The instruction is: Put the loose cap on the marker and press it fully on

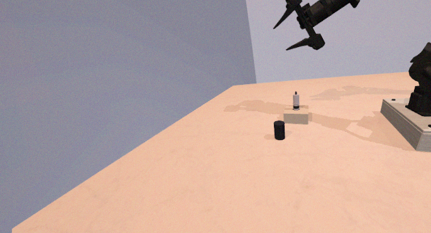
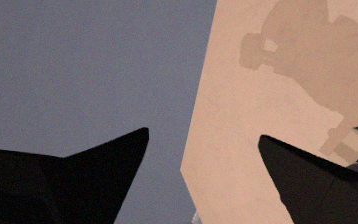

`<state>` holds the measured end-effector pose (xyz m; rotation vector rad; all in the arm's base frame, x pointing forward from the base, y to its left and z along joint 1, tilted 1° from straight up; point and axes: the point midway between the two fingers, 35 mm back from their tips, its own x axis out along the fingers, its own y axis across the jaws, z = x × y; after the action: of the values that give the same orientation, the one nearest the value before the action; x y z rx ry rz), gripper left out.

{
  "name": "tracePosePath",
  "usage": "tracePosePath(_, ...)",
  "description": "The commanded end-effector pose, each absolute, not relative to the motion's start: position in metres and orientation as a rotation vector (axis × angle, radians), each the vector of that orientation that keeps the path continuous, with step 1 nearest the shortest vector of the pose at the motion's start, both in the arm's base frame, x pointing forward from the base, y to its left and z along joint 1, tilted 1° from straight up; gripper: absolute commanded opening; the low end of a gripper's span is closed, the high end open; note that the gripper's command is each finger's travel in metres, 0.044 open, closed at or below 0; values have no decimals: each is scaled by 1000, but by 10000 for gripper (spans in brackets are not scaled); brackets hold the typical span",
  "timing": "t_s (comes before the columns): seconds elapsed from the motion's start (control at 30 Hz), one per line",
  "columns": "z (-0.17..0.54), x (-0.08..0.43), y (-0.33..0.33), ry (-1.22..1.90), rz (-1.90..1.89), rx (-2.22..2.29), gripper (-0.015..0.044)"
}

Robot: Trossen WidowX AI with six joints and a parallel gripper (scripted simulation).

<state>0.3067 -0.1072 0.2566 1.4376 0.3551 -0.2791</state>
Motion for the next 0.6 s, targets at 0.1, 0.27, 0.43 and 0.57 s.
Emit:
tracePosePath(0.1, 236, 328, -86, 518, -338, 1464, 295)
tracePosePath(0.27, 194, 355, -39, 829, -516, 1434, 252)
tracePosePath(0.43, 153, 364, 17, 1107, -713, 1263, 252)
tracePosePath(0.57, 124, 358, 62, 1276, -860, 1030, 252)
